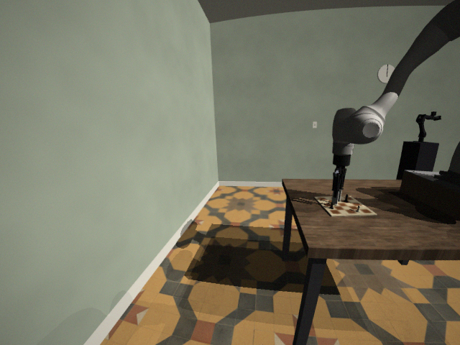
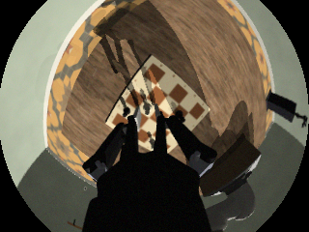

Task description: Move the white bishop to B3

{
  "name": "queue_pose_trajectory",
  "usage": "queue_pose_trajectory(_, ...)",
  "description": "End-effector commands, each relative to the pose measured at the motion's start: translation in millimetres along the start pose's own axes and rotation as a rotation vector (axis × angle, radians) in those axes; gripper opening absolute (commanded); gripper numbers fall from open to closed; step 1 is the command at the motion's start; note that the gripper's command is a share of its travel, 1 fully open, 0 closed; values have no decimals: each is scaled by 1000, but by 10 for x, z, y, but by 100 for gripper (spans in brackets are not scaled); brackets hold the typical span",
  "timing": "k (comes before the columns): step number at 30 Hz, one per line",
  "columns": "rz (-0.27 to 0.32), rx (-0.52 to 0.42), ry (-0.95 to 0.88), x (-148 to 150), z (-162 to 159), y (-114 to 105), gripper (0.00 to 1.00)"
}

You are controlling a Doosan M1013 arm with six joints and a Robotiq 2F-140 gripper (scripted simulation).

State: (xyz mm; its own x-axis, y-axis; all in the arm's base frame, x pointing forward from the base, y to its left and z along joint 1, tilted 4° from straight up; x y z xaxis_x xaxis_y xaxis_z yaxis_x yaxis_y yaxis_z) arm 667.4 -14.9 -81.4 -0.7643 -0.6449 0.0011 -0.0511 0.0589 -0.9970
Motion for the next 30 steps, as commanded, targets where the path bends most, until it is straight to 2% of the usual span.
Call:
queue_pose_trajectory(1,0,0,0,-1,0,-3,22)
queue_pose_trajectory(8,0,0,0,0,0,-103,22)
queue_pose_trajectory(17,0,0,0,0,0,-544,22)
queue_pose_trajectory(19,0,0,0,0,0,-544,22)
queue_pose_trajectory(26,0,0,0,0,0,-844,22)
queue_pose_trajectory(30,0,0,0,0,0,-899,22)
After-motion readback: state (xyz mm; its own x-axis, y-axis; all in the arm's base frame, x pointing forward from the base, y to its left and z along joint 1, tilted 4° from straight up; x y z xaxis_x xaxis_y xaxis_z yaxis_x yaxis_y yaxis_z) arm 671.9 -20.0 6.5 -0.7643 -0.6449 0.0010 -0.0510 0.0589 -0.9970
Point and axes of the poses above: the point where the finger pads meet when closed, its own y axis out along the fingers, its own x axis across the jaws, z = x × y, the point moved 2 cm from there along -y, back along the fingers, and after that the axes turned 6 degrees about y, right-handed, at the moved point
